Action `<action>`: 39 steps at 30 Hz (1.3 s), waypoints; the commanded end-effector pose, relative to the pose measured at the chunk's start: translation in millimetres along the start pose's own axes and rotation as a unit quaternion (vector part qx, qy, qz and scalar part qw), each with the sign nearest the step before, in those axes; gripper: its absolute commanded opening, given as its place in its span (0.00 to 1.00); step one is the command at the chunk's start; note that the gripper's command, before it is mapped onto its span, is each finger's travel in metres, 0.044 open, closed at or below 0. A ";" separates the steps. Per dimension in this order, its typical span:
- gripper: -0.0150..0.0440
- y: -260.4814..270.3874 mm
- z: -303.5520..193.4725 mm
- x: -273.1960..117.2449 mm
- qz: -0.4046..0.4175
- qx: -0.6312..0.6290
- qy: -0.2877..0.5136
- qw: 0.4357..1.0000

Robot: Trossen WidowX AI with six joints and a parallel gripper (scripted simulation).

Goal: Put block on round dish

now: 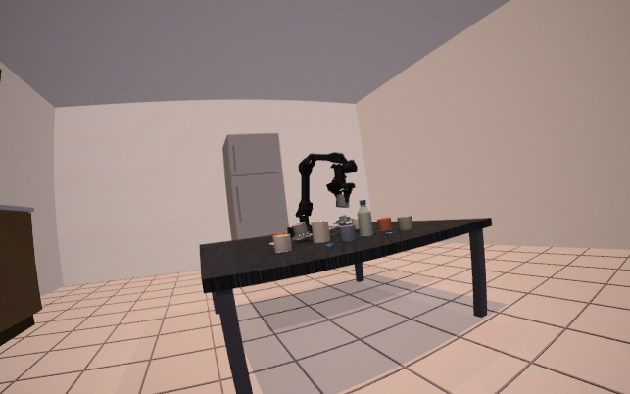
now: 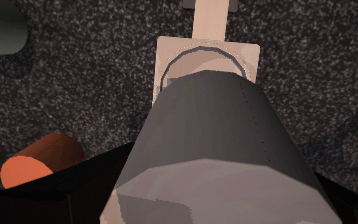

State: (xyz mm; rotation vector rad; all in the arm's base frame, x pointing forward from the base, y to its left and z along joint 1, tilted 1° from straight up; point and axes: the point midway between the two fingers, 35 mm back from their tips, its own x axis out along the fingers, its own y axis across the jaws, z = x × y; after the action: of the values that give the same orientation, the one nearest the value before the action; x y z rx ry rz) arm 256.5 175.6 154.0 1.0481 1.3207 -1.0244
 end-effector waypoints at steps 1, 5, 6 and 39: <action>0.25 0.2 -0.1 0.1 0.001 0.000 0.000 1.000; 0.25 0.2 -0.1 0.1 0.001 0.000 0.000 1.000; 0.25 0.2 -0.1 0.1 0.001 0.000 0.000 1.000; 0.25 -52.4 -113.9 104.5 0.005 0.000 0.008 1.000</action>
State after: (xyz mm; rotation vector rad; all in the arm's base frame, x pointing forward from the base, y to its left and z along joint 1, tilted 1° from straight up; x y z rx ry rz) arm 180.5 276.2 61.3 1.0626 1.3305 -1.0003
